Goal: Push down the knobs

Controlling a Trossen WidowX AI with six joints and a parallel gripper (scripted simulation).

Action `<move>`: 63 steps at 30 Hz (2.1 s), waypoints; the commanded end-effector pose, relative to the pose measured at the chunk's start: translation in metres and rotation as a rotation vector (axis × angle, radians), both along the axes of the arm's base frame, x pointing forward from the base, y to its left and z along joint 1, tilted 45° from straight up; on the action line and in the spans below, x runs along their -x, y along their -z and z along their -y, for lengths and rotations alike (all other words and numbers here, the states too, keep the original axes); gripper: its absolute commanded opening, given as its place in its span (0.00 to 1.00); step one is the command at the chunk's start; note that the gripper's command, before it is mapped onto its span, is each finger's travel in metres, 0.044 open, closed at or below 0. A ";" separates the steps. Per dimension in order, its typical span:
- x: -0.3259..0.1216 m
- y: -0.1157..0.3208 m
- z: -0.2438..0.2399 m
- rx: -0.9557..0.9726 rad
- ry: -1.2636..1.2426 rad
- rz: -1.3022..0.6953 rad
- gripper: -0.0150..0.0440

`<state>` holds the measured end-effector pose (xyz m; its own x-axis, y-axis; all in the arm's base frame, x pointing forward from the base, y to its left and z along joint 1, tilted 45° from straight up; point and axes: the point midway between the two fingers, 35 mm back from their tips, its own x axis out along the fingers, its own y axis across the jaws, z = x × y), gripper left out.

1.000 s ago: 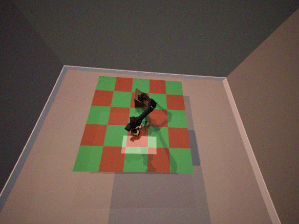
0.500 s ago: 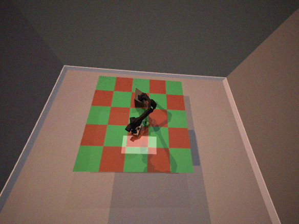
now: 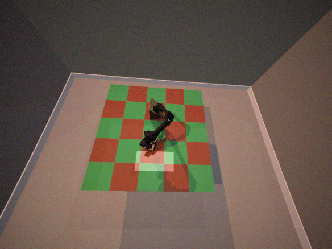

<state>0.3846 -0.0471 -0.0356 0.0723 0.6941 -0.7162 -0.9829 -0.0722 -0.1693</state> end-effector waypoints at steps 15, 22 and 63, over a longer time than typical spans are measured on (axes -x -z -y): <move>0.000 0.003 -0.003 -0.004 0.003 -0.003 0.25; 0.000 0.004 -0.004 -0.004 0.003 -0.003 0.25; 0.000 0.010 -0.010 -0.004 0.003 -0.003 0.25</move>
<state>0.3842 -0.0420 -0.0422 0.0763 0.6958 -0.7142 -0.9841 -0.0625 -0.1660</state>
